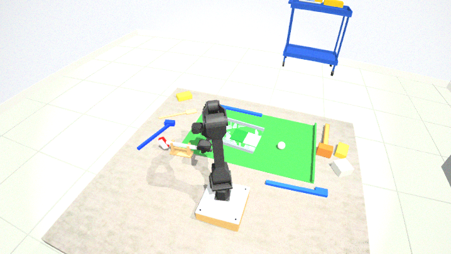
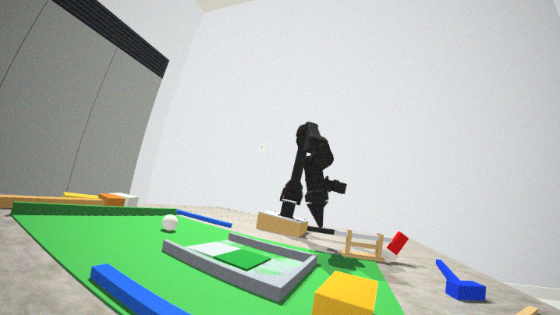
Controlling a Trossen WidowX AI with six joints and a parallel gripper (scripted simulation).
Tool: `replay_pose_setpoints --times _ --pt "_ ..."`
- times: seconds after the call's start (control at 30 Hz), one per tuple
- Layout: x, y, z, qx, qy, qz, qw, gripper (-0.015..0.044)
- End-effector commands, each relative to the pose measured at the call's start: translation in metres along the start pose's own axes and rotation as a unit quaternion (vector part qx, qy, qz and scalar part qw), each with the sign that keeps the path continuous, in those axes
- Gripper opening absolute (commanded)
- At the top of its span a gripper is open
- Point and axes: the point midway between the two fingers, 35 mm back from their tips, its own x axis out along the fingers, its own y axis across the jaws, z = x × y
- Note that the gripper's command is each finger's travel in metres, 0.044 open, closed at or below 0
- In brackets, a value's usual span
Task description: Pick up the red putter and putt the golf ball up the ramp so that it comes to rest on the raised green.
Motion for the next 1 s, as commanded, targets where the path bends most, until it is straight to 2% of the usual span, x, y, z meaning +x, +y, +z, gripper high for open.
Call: replay_pose_setpoints --times 0.0,0.87,0.97 --pt "0.012 0.001 -0.003 -0.001 0.000 0.003 1.000 0.0440" --pt "0.046 0.002 -0.012 -0.001 0.000 0.003 1.000 0.0440" --pt "0.042 0.000 -0.011 -0.003 -0.001 0.001 1.000 0.0361"
